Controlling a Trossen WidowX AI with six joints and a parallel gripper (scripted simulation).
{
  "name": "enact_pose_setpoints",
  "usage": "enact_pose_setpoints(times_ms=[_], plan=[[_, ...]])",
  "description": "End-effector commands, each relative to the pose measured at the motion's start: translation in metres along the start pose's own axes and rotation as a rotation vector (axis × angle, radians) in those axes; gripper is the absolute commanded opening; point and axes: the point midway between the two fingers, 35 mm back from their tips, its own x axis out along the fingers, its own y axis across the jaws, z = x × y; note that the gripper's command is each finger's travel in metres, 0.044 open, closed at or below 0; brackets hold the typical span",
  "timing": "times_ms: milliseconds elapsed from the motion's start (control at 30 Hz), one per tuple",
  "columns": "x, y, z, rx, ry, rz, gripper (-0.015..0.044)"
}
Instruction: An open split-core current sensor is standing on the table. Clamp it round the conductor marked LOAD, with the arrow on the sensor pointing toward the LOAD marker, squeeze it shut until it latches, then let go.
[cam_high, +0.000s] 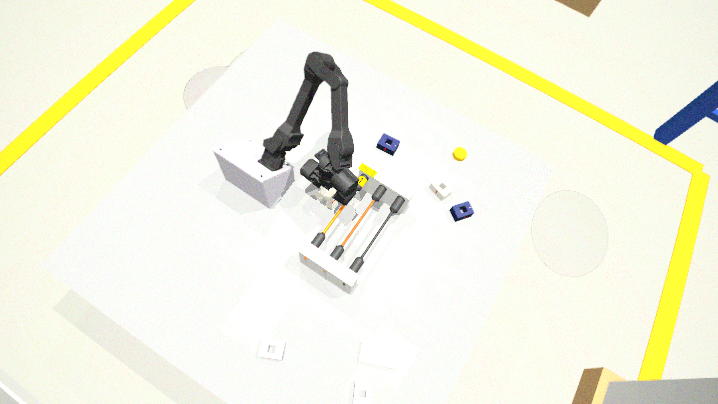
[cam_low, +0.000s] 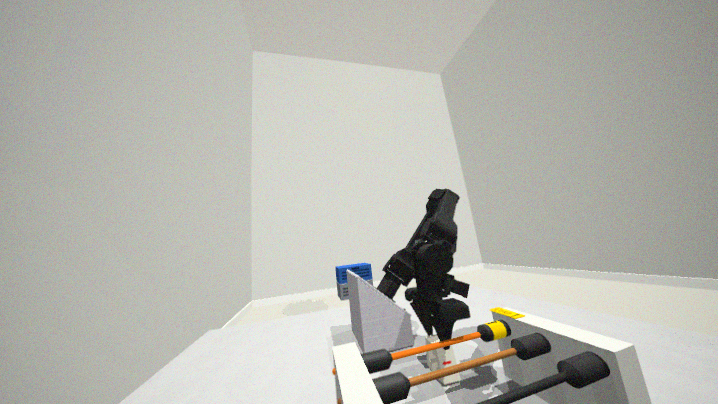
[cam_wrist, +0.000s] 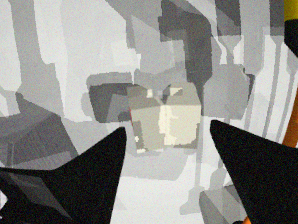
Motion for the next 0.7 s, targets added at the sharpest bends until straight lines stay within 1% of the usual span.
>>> enact_pose_setpoints(times_ms=[0, 33, 600, 667], plan=[[0.0056, 0.0015, 0.0009, 0.004, -0.005, 0.002, 0.032], [0.0012, 0.0003, 0.0002, 0.0, 0.0, 0.001, 0.0313], [0.0012, 0.0003, 0.0002, 0.0, 0.0, 0.001, 0.02], [-0.0012, -0.0005, -0.0002, 0.0, 0.001, 0.0, 0.0147]])
